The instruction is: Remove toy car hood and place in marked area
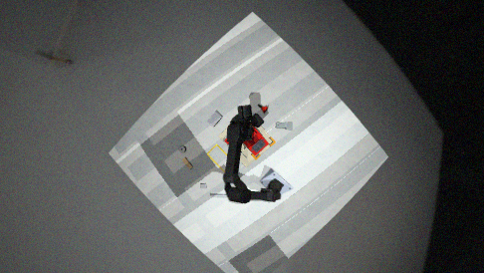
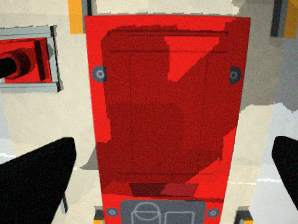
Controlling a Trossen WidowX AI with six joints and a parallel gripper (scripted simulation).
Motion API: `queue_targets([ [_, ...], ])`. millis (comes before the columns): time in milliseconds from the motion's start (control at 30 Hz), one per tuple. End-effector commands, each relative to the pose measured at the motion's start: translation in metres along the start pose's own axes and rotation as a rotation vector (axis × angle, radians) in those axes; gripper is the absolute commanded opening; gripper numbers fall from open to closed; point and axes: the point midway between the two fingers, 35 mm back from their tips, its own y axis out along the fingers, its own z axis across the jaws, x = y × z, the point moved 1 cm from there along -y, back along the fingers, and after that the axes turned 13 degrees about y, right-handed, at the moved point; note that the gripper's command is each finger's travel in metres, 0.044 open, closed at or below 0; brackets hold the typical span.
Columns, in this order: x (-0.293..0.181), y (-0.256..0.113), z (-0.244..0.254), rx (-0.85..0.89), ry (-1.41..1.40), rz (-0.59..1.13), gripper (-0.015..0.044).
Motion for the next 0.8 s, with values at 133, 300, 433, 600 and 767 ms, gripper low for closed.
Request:
queue_targets([
  [133, -0.002, 0.008, 0.0, 0.006, 0.012, 0.006, 0.044],
  [300, -0.002, 0.011, 0.0, 0.006, 0.012, 0.006, 0.044],
  [433, -0.002, 0.013, 0.0, 0.007, 0.012, 0.006, 0.044],
  [600, -0.002, 0.016, 0.0, 0.007, 0.012, 0.006, 0.044],
  [767, -0.002, 0.019, 0.0, 0.007, 0.012, 0.006, 0.044],
])
